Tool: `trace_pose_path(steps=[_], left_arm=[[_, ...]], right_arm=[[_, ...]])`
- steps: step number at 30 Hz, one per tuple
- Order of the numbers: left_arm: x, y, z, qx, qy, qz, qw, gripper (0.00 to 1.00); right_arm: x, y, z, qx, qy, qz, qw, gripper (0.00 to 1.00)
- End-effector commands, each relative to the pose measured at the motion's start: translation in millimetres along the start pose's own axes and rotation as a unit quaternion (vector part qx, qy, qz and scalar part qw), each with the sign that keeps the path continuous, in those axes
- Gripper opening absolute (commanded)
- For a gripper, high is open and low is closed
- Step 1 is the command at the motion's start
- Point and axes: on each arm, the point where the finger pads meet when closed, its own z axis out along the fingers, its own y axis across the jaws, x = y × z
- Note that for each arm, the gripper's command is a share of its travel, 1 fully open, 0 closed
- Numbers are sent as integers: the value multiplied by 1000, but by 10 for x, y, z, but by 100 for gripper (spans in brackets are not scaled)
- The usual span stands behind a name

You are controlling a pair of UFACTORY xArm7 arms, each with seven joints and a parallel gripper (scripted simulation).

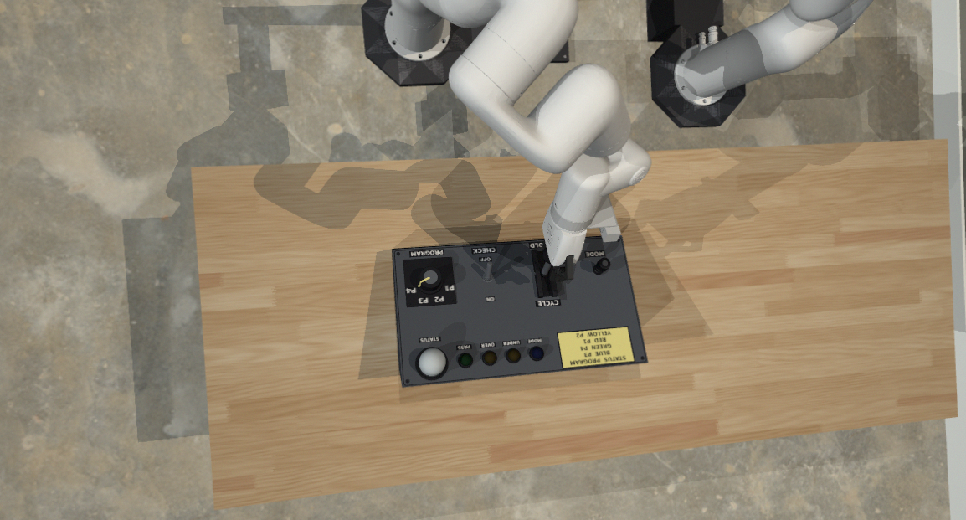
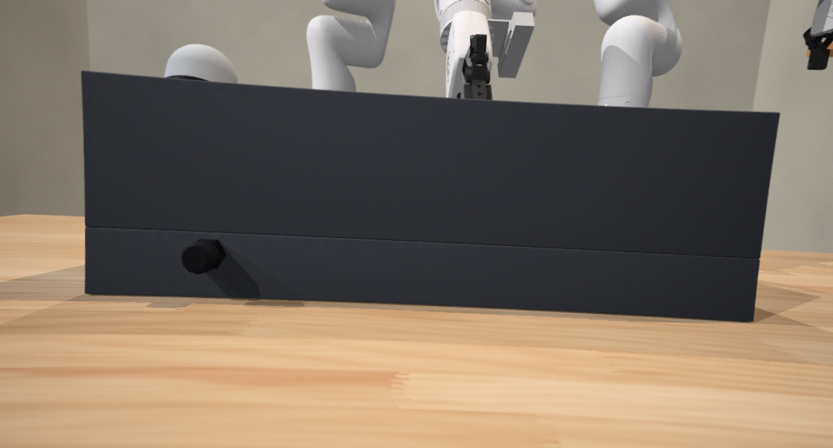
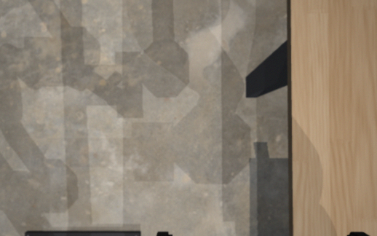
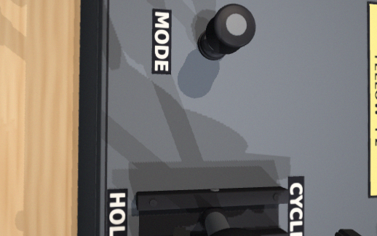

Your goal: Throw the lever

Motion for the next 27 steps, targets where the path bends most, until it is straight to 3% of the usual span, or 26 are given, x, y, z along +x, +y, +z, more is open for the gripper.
trace_pose_path(steps=[1,27], left_arm=[[9,1,-13,0,2,0,1000,100],[9,1,-13,0,2,0,1000,100]], right_arm=[[-7,56,2,34,-13,-2,999,77],[-6,264,73,155,-13,0,988,77]])
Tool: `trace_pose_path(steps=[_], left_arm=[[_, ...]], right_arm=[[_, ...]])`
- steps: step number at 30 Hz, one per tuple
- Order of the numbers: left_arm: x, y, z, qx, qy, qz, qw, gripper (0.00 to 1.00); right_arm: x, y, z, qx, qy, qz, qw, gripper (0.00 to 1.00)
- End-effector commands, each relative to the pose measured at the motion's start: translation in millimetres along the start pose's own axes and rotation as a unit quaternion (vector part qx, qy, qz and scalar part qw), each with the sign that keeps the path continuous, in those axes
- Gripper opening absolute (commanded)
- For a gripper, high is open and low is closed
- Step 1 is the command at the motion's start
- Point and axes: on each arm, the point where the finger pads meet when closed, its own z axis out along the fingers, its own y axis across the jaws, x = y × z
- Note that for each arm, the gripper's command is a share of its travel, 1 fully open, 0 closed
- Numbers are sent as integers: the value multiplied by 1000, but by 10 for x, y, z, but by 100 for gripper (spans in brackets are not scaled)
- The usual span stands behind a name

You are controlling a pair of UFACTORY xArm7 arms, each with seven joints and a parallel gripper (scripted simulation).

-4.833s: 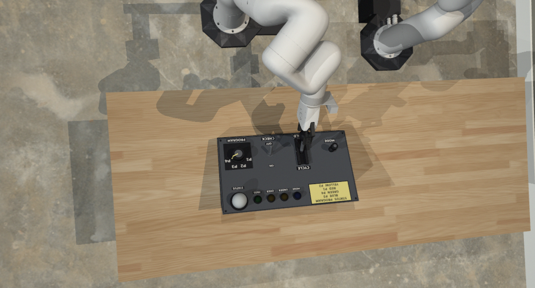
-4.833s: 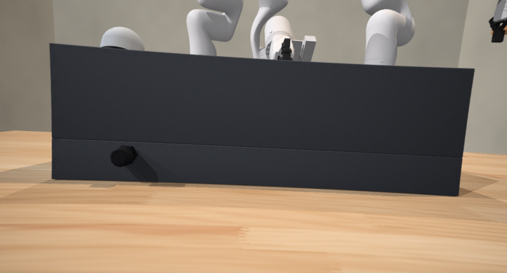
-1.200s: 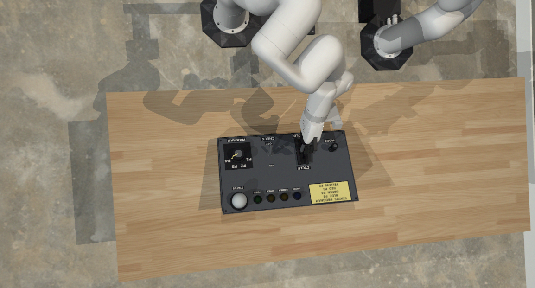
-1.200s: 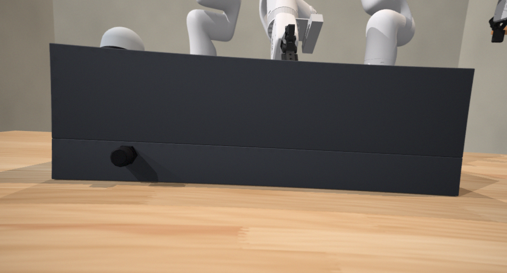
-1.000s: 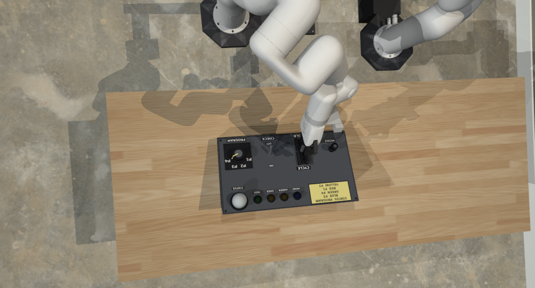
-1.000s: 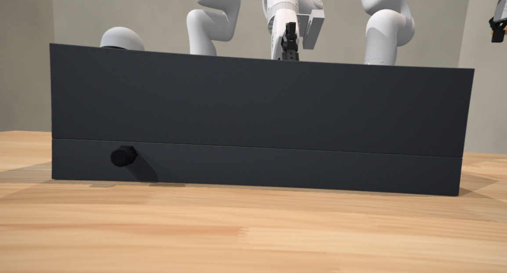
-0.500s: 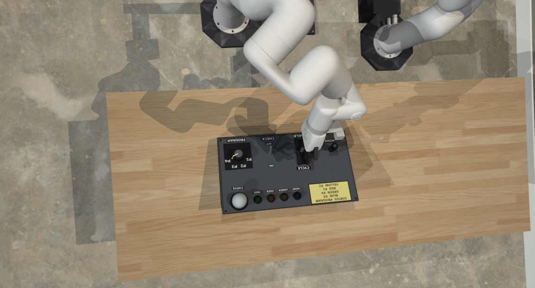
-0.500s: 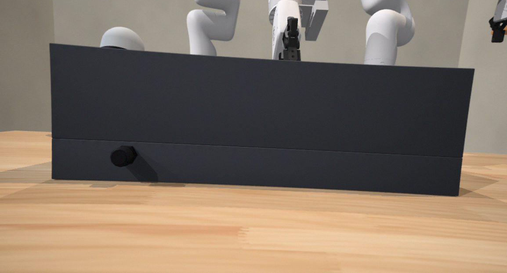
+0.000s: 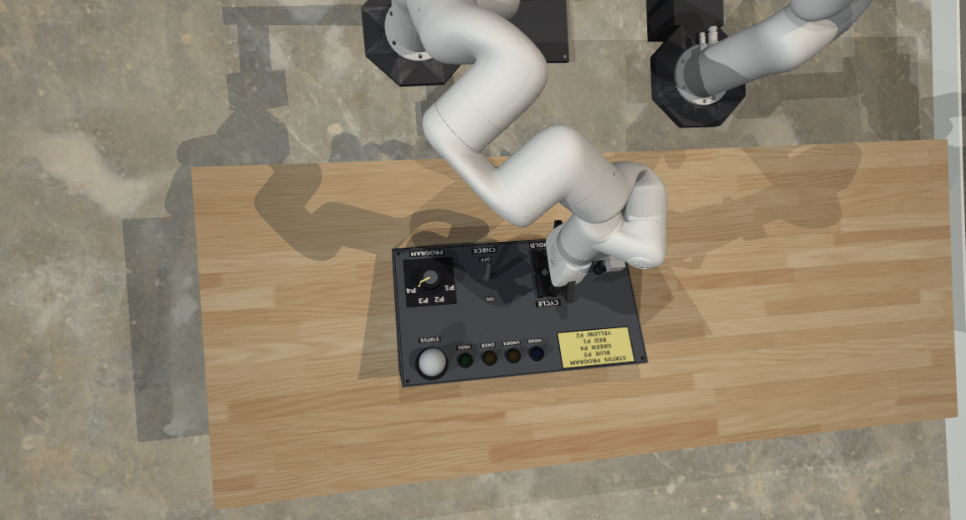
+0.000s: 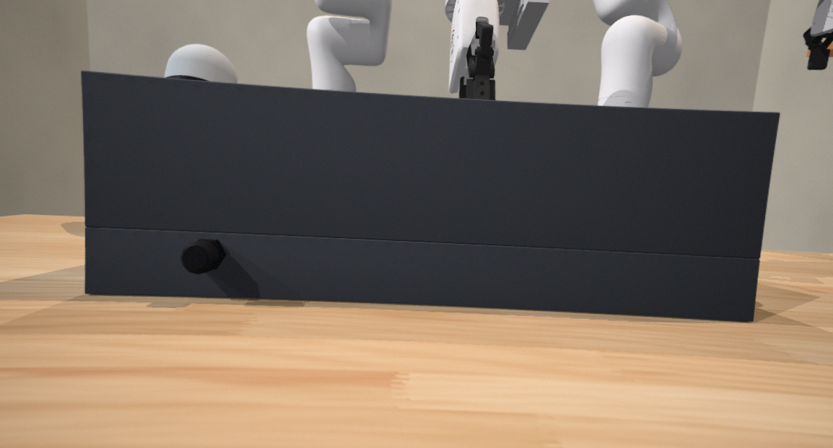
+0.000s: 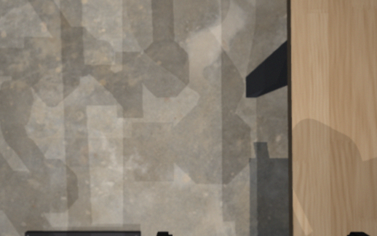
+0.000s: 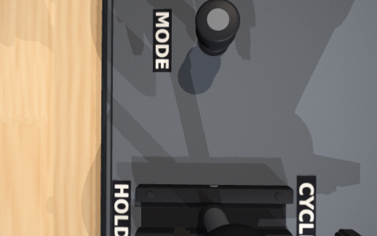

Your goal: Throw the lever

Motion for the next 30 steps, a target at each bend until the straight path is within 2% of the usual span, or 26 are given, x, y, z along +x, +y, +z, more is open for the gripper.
trace_pose_path(steps=[1,16,30], left_arm=[[9,1,-13,0,2,0,1000,100],[9,1,-13,0,2,0,1000,100],[9,1,-13,0,2,0,1000,100]], right_arm=[[12,75,-3,41,-6,-3,999,77],[12,145,15,82,-6,-3,997,77],[13,156,19,92,-5,-3,996,77]])
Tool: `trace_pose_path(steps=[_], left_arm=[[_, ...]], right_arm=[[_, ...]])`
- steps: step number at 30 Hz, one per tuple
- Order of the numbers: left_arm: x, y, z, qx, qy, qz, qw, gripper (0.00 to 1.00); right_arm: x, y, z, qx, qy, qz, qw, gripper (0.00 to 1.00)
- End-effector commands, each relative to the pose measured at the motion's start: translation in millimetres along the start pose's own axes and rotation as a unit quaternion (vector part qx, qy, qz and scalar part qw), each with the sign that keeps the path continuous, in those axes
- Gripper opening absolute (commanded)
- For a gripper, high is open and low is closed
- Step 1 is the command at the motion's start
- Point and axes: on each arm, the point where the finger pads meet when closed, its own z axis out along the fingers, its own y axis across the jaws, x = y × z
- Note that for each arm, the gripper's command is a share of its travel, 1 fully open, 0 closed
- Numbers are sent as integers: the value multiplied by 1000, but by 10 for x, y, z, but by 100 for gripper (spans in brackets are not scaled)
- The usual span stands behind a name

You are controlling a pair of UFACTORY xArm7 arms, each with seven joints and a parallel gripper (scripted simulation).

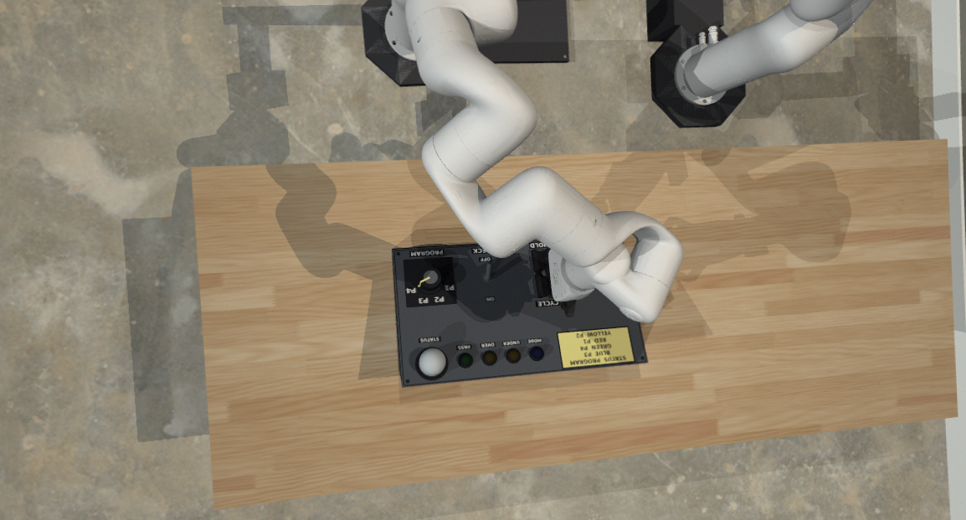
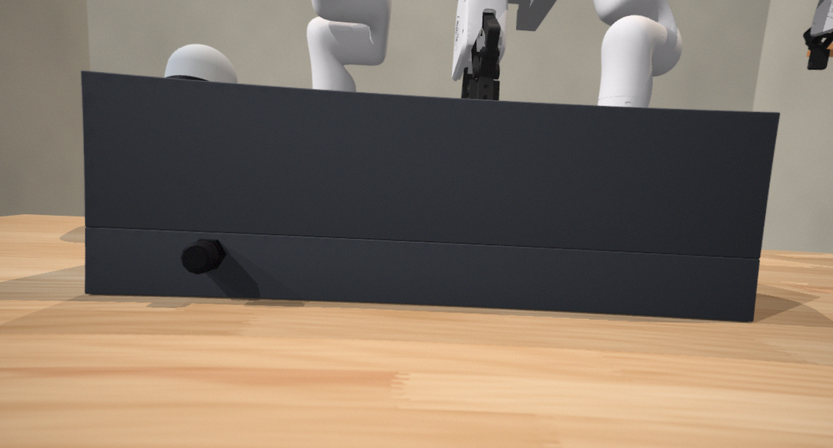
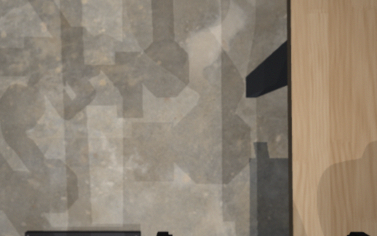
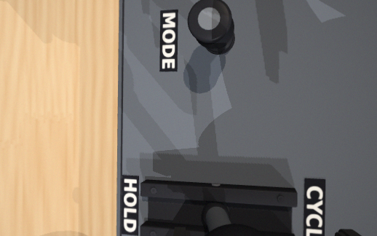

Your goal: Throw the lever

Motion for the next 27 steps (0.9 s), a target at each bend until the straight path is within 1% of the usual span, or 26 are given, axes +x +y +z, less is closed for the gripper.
trace_pose_path(steps=[1,17,27], left_arm=[[9,1,-13,0,2,0,1000,100],[9,1,-13,0,2,0,1000,100],[9,1,-13,0,2,0,1000,100]], right_arm=[[9,17,-22,-1,1,0,1000,77],[9,18,-22,0,1,0,1000,77],[8,38,-19,11,1,0,1000,77]])
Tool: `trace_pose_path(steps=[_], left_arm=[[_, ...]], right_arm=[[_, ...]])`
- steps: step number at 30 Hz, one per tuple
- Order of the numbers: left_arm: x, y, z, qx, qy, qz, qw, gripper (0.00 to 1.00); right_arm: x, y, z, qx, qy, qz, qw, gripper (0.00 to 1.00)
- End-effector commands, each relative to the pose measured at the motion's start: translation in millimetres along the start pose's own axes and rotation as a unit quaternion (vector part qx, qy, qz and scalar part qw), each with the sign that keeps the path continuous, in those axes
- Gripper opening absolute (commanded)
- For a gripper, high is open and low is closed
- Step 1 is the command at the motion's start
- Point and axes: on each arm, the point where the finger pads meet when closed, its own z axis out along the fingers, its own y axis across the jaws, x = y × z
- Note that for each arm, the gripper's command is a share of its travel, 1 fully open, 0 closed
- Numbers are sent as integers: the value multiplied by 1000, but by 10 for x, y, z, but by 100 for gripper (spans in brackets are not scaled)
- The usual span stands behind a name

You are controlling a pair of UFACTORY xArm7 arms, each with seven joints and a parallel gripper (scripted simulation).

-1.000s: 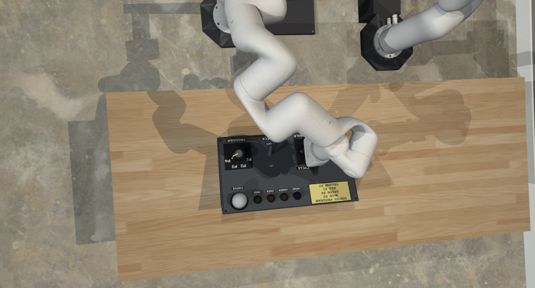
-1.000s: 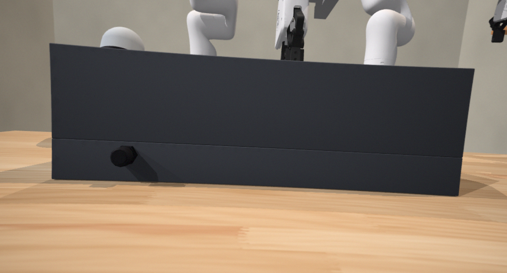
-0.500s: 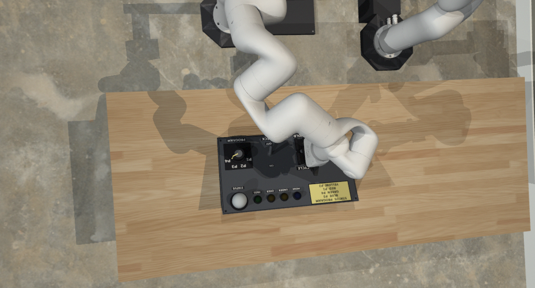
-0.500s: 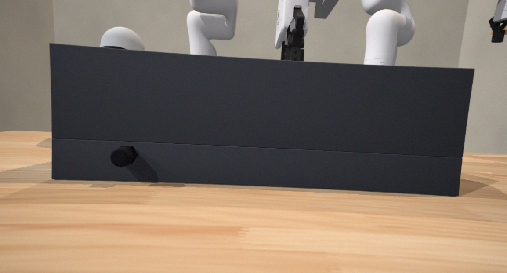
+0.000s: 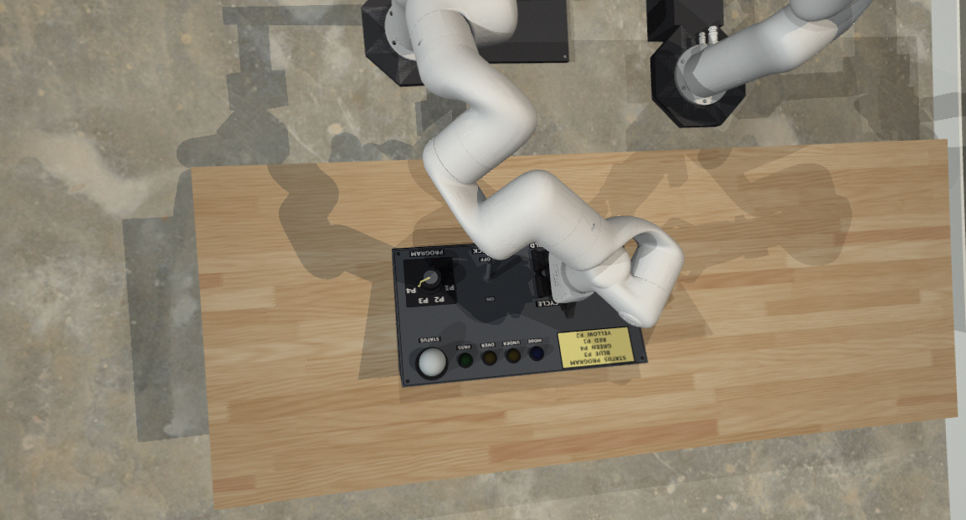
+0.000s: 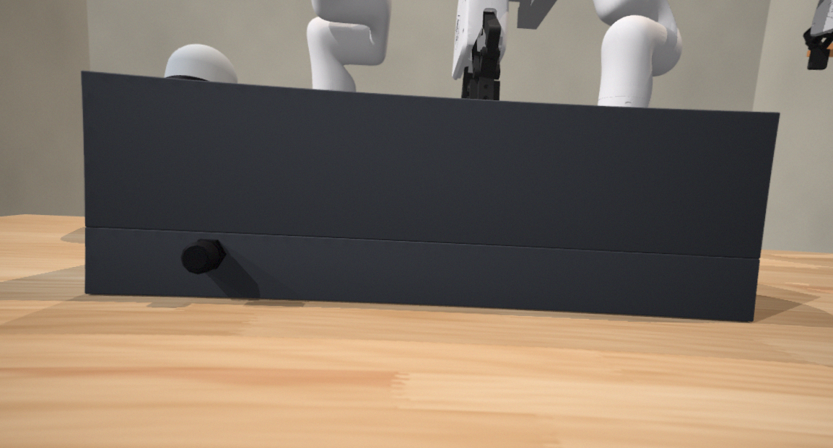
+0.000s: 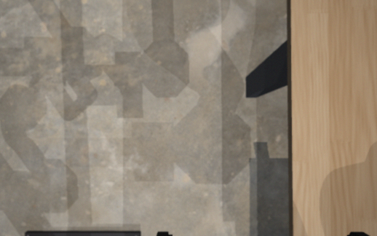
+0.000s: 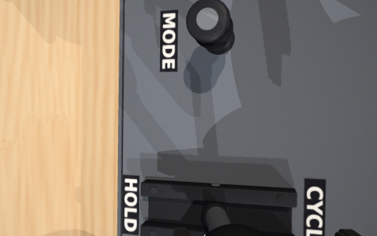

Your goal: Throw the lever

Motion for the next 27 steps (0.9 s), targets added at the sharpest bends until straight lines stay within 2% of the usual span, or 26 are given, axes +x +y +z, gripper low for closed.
trace_pose_path(steps=[1,12,27], left_arm=[[9,1,-13,0,2,0,1000,100],[9,1,-13,0,2,0,1000,100],[9,1,-13,0,2,0,1000,100]], right_arm=[[8,24,-22,4,1,0,1000,77],[8,58,-16,23,1,0,1000,77],[8,61,-15,25,1,0,1000,77]])
